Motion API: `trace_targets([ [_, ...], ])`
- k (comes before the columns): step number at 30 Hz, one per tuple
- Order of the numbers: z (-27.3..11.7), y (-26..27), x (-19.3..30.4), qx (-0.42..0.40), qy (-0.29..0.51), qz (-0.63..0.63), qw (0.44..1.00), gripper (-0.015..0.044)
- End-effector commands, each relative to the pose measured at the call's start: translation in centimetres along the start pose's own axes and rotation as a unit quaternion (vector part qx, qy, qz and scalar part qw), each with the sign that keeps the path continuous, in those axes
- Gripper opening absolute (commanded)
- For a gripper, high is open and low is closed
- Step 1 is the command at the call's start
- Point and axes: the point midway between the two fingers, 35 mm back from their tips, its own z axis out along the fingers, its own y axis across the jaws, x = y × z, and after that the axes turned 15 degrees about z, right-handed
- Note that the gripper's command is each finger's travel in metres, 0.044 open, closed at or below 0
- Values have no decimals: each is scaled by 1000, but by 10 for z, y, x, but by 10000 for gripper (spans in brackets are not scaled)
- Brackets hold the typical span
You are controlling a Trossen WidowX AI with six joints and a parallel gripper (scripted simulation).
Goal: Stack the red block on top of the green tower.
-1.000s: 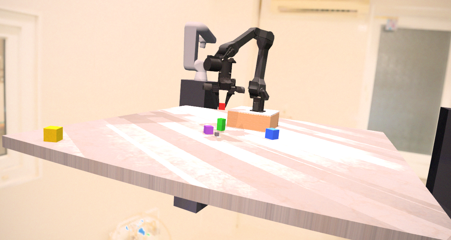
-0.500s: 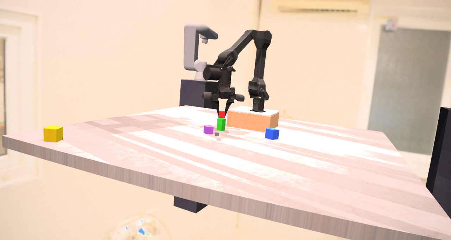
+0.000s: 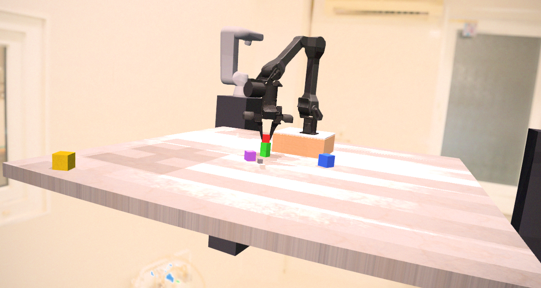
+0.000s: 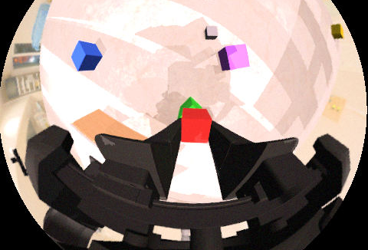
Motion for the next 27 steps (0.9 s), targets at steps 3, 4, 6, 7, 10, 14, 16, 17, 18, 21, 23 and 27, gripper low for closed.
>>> trace_targets([
  [3, 1, 1, 1, -1, 1, -3, 1000, 0],
  [4, 2, 1, 1, -1, 1, -3, 1000, 0],
  [6, 2, 1, 1, -1, 1, -3, 1000, 0],
  [7, 2, 1, 1, -1, 1, -3, 1000, 0],
  [10, 2, 1, 1, -1, 1, -3, 1000, 0],
  [14, 3, 1, 1, -1, 1, -3, 1000, 0],
  [16, 3, 1, 1, -1, 1, -3, 1000, 0],
  [17, 3, 1, 1, -1, 1, -3, 1000, 0],
  [18, 3, 1, 1, -1, 1, -3, 1000, 0],
  [21, 2, 1, 1, -1, 1, -3, 1000, 0],
  [23, -3, 1, 1, -1, 1, -3, 1000, 0],
  [27, 1, 1, 1, -1, 1, 0, 1000, 105],
])
